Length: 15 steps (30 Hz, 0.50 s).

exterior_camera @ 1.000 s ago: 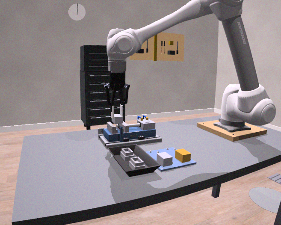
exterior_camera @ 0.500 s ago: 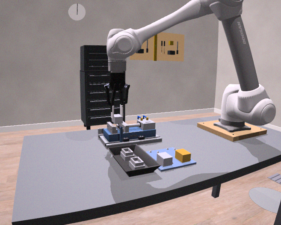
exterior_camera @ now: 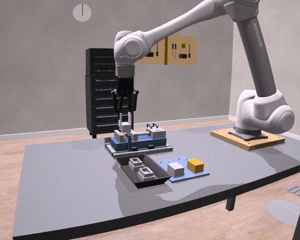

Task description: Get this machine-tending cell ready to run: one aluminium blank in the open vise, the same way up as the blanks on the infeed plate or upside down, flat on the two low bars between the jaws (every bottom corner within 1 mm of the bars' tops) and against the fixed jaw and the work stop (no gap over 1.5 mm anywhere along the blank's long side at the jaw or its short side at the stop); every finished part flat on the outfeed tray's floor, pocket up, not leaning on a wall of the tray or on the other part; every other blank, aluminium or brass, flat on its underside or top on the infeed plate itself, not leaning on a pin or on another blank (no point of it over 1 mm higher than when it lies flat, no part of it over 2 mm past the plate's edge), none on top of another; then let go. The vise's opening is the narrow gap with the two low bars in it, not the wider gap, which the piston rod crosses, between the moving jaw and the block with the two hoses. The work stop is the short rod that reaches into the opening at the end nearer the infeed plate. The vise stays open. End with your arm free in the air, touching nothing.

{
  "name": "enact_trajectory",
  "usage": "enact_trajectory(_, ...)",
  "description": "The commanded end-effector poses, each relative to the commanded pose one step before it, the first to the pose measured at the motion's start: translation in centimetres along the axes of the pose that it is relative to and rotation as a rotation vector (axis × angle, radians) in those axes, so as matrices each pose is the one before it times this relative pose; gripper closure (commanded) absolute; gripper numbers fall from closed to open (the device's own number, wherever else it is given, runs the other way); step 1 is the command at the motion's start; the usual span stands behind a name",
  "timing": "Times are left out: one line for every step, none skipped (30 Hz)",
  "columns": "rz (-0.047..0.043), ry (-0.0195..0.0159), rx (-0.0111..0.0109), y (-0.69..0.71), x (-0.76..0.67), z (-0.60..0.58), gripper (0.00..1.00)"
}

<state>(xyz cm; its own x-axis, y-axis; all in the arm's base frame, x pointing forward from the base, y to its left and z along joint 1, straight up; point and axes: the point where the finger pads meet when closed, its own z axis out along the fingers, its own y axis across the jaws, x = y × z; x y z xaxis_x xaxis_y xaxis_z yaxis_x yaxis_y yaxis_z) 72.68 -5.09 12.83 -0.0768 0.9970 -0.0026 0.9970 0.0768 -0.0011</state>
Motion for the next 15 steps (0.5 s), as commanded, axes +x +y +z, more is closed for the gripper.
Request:
enact_trajectory(-0.00007,0.00015,-0.00017,-0.002,0.002,0.04,1.0)
enact_trajectory(-0.00002,0.0,0.0,0.0,0.0,0.024,1.0)
enact_trajectory(-0.00002,0.0,0.0,0.0,0.0,0.025,1.0)
enact_trajectory(-0.00002,0.0,0.0,0.0,0.0,0.027,1.0)
enact_trajectory(-0.00003,0.0,0.0,0.0,0.0,0.028,1.0)
enact_trajectory(-0.00003,0.0,0.0,0.0,0.0,0.029,1.0)
enact_trajectory(-0.00003,0.0,0.0,0.0,0.0,0.03,1.0)
enact_trajectory(-0.00003,0.0,0.0,0.0,0.0,0.031,1.0)
enact_trajectory(-0.00003,0.0,0.0,0.0,0.0,0.033,1.0)
enact_trajectory(0.0,0.0,0.0,0.0,0.0,0.0,1.0)
enact_trajectory(0.0,0.0,0.0,0.0,0.0,0.0,1.0)
enact_trajectory(-0.00003,0.0,0.0,0.0,0.0,0.034,1.0)
enact_trajectory(-0.00001,0.0,0.0,0.0,0.0,0.035,1.0)
enact_trajectory(0.0,0.0,0.0,0.0,0.0,0.036,1.0)
enact_trajectory(0.0,0.0,0.0,0.0,0.0,0.036,1.0)
